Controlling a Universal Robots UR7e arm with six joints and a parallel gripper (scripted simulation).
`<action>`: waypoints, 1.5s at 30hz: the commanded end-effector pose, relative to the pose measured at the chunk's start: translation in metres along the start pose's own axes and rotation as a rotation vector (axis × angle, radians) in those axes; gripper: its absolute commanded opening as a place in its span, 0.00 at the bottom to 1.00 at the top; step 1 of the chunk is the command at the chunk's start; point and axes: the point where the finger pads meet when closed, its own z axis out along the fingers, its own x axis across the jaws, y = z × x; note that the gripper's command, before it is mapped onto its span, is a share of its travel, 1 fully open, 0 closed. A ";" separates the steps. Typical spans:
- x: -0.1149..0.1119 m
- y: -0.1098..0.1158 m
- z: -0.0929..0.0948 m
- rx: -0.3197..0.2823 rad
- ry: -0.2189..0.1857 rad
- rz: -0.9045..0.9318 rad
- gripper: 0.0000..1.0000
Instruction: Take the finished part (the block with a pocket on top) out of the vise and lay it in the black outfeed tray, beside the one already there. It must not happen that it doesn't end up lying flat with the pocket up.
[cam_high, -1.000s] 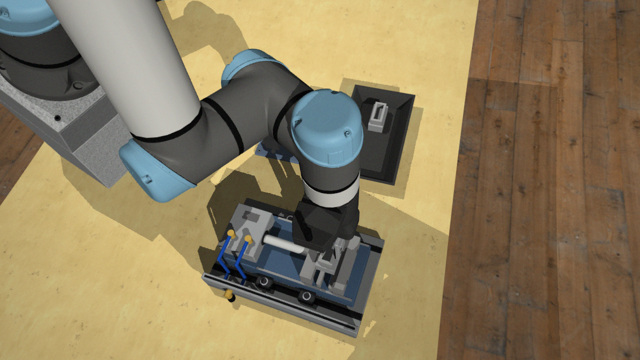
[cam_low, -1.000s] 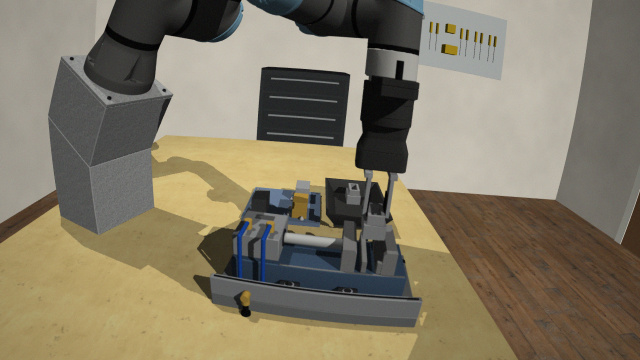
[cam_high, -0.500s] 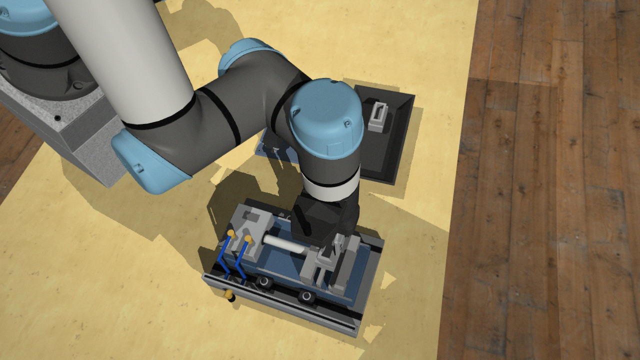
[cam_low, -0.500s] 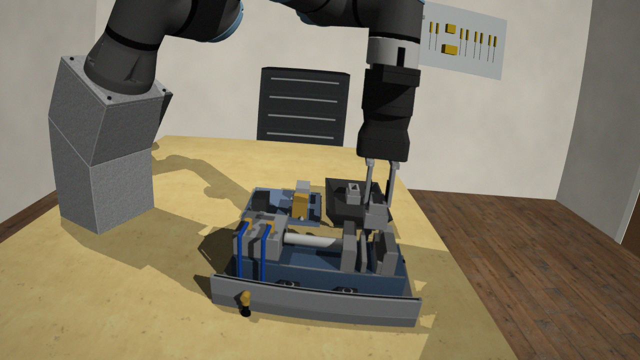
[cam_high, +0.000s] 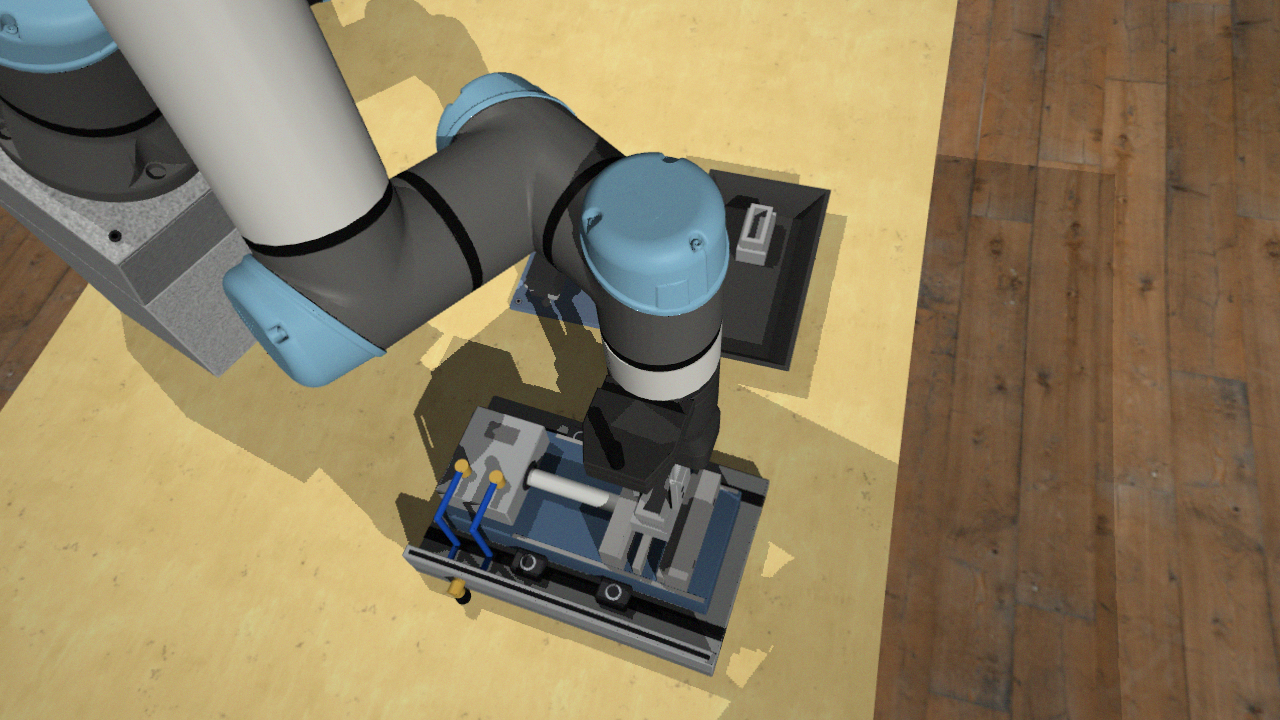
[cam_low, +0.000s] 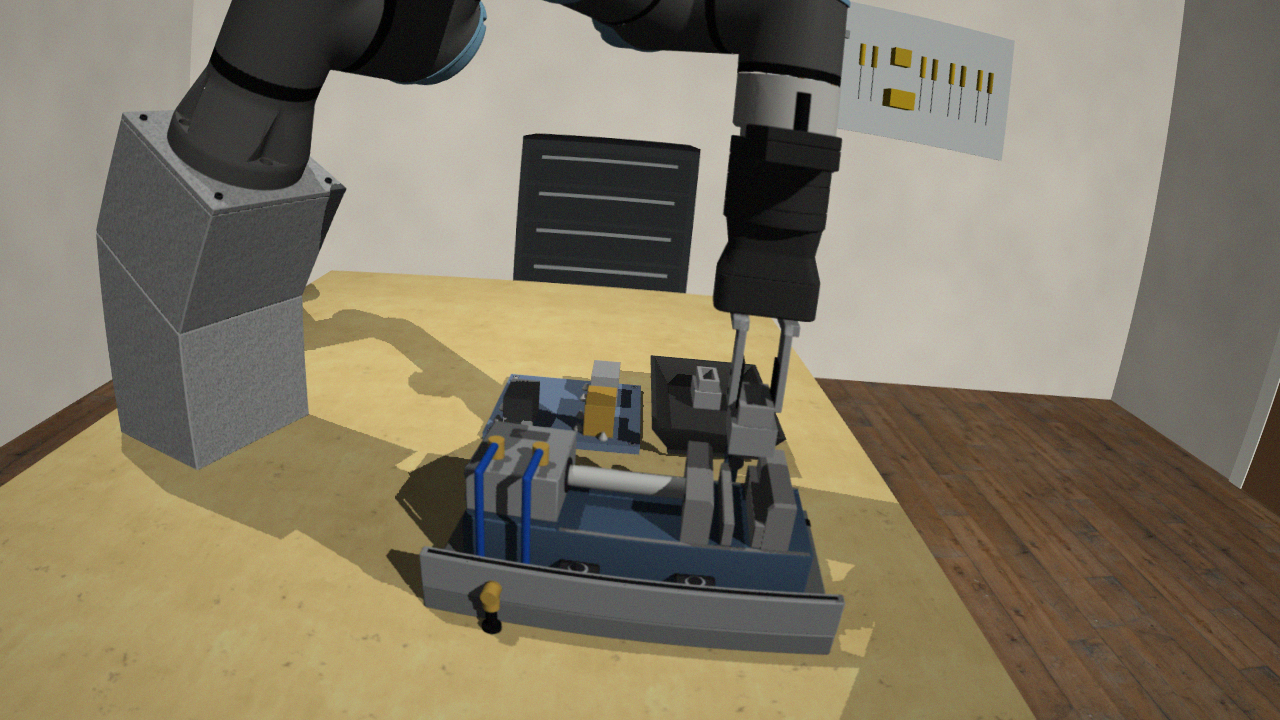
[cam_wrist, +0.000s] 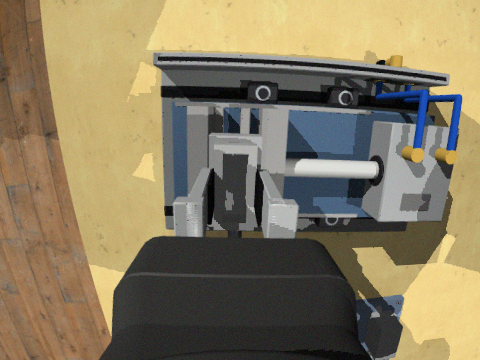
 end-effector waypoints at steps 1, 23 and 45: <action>-0.001 0.003 0.000 0.000 0.000 -0.001 0.00; -0.008 0.064 0.007 -0.006 0.015 -0.016 0.00; -0.005 0.176 0.008 -0.003 0.019 -0.046 0.00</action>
